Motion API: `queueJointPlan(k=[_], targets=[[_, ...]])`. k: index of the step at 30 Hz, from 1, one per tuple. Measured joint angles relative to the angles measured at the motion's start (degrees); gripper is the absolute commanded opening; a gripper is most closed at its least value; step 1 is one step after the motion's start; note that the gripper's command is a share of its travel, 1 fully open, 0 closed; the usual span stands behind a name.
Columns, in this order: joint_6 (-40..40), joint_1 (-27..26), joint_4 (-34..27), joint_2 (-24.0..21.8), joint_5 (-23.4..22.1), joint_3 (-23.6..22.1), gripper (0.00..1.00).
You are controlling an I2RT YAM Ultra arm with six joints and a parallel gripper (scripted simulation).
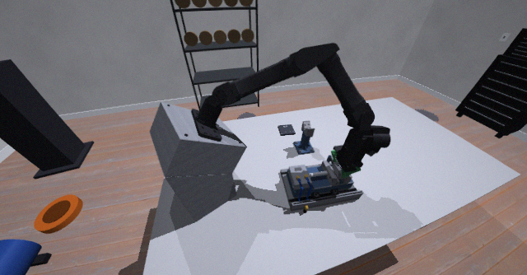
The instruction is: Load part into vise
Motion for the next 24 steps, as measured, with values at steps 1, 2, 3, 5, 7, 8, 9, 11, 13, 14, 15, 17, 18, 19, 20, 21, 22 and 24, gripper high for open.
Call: queueJointPlan(k=[1, 2, 3, 5, 7, 8, 9, 11, 13, 14, 15, 17, 18, 19, 20, 21, 22, 24], targets=[[0.0, 0.1, 0.0, 0.0, 0.0, 0.0, 0.0], [0.0, 0.1, 0.1, 0.0, 0.0, 0.0, 0.0], [0.0, 0.1, 0.2, 0.0, 0.0, 0.0, 0.0], [0.1, 0.1, 0.2, 0.0, 0.0, 0.0, 0.0], [0.1, 0.1, 0.2, 0.0, 0.0, 0.0, 0.0], [0.1, 0.2, 0.3, 0.1, 0.0, 0.0, 0.0], [0.1, 0.1, 0.3, 0.2, 0.0, 0.0, 0.0], [0.2, 0.1, 0.3, 0.4, 0.0, 0.0, 0.0], [0.2, 0.2, 0.3, 0.4, 0.1, 0.0, 0.0], [0.2, 0.2, 0.4, 0.4, 0.1, 0.0, 0.0], [0.2, 0.3, 0.6, 0.4, 0.1, 0.0, 0.0], [0.3, 0.3, 0.7, 0.5, 0.1, 0.0, 0.0], [0.3, 0.3, 0.7, 0.7, 0.1, 0.0, 0.0], [0.3, 0.3, 0.7, 0.8, 0.1, 0.0, 0.0], [0.3, 0.3, 0.7, 0.9, 0.1, 0.0, 0.0], [0.4, 0.3, 0.7, 0.9, 0.2, 0.0, 0.0], [0.4, 0.3, 0.7, 0.9, 0.2, 0.0, 0.0], [0.4, 0.3, 0.9, 0.9, 0.2, 0.0, 0.0]])
